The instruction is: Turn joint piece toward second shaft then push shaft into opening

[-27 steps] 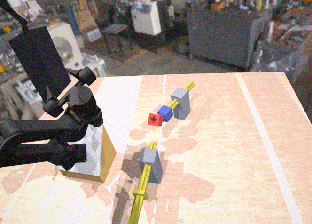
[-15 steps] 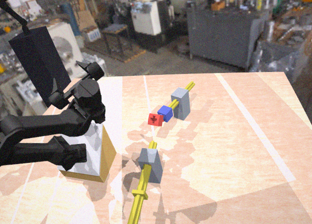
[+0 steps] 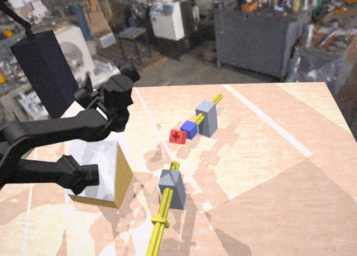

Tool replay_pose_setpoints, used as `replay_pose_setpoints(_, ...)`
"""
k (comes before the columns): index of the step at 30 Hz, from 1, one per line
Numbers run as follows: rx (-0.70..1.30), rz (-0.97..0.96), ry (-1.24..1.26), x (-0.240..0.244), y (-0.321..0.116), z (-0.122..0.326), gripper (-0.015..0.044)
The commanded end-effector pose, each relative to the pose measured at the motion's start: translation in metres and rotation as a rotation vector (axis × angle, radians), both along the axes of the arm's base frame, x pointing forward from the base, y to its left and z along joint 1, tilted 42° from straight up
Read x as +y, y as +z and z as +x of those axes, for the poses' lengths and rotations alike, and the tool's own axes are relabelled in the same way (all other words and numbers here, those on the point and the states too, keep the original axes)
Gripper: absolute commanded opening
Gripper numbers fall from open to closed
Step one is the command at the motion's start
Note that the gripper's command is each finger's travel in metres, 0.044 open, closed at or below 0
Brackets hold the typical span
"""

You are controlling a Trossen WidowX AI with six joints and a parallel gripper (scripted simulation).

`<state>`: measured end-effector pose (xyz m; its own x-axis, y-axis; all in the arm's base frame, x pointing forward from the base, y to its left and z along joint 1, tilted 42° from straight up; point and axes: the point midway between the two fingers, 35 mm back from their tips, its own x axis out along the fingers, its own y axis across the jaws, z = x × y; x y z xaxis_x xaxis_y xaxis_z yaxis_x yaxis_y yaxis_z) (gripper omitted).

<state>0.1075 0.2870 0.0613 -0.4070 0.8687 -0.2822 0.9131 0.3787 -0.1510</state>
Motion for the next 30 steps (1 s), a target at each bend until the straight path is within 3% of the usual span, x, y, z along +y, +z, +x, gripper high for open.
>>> replay_pose_setpoints(1,-0.047,-0.047,-0.03,0.004,-0.009,0.012,0.044)
replay_pose_setpoints(30,-0.468,-0.557,0.02,-0.013,-0.065,0.092,0.044)
